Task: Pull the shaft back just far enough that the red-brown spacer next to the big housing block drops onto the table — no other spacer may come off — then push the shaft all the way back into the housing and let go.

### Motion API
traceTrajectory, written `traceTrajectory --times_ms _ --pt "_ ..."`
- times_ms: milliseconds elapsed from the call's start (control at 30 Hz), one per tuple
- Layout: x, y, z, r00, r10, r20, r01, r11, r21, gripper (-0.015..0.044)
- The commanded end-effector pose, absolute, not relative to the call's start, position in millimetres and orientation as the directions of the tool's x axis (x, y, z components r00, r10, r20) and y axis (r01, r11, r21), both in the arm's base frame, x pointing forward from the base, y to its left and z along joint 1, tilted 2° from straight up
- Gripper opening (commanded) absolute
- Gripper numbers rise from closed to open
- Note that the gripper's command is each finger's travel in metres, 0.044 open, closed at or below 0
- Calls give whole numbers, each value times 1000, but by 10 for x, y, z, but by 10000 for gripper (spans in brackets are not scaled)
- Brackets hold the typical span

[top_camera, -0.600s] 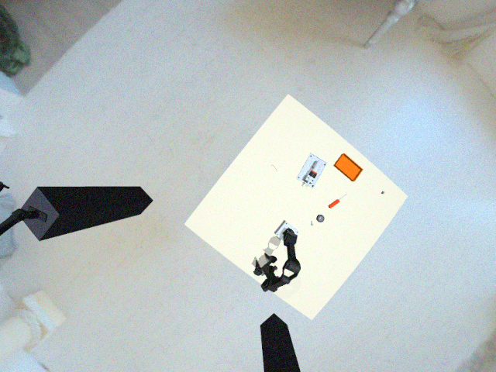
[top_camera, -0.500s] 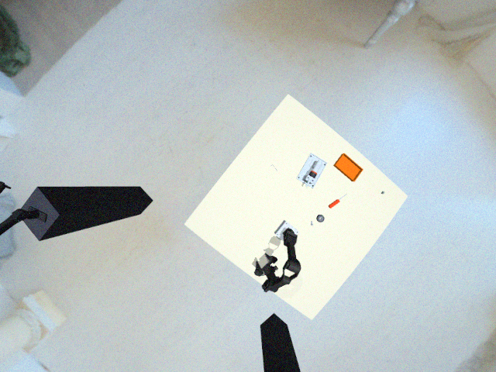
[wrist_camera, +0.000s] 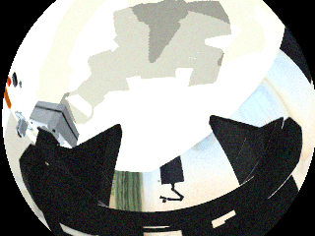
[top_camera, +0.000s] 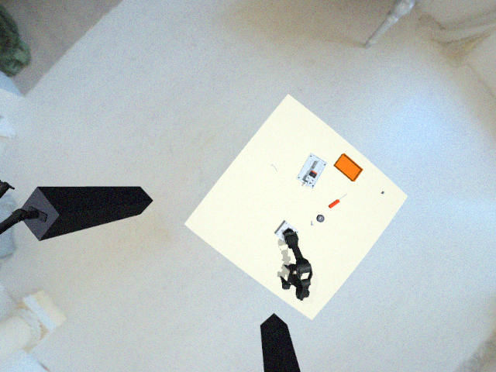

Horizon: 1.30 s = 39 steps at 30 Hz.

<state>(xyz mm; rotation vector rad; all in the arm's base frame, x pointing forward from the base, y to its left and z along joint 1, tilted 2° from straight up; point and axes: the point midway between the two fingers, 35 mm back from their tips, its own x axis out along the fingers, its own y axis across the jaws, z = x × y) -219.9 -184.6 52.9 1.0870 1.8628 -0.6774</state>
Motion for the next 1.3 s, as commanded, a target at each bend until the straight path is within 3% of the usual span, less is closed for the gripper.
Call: traceTrajectory --times_ms 0,400,667,933,1267 --pt "-1915 -2191 516 -290 364 -885 839 542 -52 440" --pt "-702 -2995 525 -364 142 -921 628 768 -129 440" --pt "600 -3152 574 -314 0 -949 477 864 -158 440" --pt "1910 -2736 600 -220 -78 -972 330 932 -149 440" --pt "3165 -1574 719 -79 -112 -991 145 982 -123 440"
